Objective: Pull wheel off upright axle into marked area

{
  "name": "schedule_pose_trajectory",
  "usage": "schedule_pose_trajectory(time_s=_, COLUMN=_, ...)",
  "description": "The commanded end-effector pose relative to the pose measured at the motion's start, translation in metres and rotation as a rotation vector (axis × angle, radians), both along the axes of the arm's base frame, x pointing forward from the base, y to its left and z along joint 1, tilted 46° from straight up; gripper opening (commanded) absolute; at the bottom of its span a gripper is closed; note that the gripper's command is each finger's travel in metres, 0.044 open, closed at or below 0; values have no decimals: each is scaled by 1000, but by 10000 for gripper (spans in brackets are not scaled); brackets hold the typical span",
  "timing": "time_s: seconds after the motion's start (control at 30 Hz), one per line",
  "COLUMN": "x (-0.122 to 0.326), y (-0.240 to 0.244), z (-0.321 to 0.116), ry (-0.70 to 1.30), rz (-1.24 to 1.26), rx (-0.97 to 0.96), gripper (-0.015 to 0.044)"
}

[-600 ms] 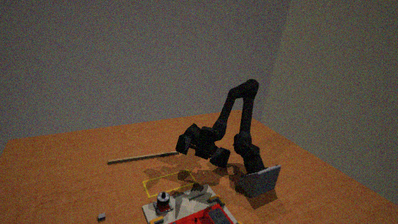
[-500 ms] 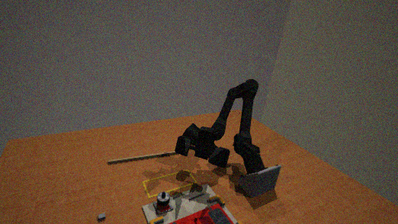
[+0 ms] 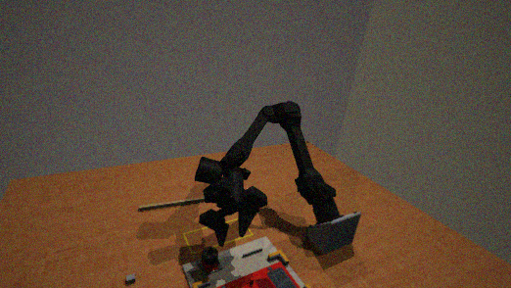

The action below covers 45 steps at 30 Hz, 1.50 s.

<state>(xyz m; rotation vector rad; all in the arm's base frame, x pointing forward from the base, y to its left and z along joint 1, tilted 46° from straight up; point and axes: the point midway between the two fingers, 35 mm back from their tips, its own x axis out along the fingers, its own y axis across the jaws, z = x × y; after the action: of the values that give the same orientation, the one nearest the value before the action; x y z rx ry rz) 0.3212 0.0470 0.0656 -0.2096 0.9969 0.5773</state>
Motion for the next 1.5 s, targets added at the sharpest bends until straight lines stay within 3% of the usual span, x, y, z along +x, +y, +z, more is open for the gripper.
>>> schedule_pose_trajectory(time_s=0.0, x=9, y=-1, z=-12, ry=207, rz=-174, rx=-142, gripper=300)
schedule_pose_trajectory(time_s=0.27, x=20, y=-7, z=-8, ry=399, rz=-507, rx=-563, gripper=300)
schedule_pose_trajectory(time_s=0.53, x=41, y=2, z=26, ry=247, rz=-718, rx=-986, gripper=300)
schedule_pose_trajectory(time_s=0.93, x=43, y=-1, z=26, ry=239, rz=-721, rx=-994, gripper=300)
schedule_pose_trajectory(time_s=1.47, x=46, y=-52, z=-23, ry=237, rz=-723, rx=-997, gripper=300)
